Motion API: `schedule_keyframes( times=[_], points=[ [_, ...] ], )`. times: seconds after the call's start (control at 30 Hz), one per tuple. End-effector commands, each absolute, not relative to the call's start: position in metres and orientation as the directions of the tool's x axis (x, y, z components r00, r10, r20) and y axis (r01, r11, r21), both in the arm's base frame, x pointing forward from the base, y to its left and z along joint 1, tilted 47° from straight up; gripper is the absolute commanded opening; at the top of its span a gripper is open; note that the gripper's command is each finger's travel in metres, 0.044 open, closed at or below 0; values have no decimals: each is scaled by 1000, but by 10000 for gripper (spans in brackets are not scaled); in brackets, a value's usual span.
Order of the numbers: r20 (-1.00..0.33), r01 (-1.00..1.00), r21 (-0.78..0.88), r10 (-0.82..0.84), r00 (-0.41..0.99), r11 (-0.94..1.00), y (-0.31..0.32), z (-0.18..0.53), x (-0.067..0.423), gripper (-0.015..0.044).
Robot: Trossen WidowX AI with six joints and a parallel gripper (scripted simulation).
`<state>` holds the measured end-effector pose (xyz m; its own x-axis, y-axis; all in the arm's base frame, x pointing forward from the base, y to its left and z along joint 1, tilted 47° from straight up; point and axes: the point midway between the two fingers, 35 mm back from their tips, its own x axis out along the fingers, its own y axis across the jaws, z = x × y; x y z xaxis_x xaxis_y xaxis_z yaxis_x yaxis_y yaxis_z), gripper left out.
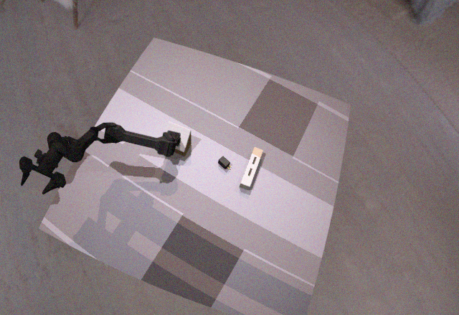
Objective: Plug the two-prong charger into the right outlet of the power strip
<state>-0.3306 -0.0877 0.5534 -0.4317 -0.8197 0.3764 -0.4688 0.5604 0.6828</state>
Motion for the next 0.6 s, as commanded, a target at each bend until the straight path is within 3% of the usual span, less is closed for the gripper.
schedule_keyframes(
  times=[0.0,0.17,0.57],
  points=[
    [446,-369,735,-815,-369,569,-94,584,-282,440],
    [500,-358,729,-811,-304,583,-108,596,-253,440],
    [599,-182,780,-798,-60,599,-120,633,-132,440]
  ],
)
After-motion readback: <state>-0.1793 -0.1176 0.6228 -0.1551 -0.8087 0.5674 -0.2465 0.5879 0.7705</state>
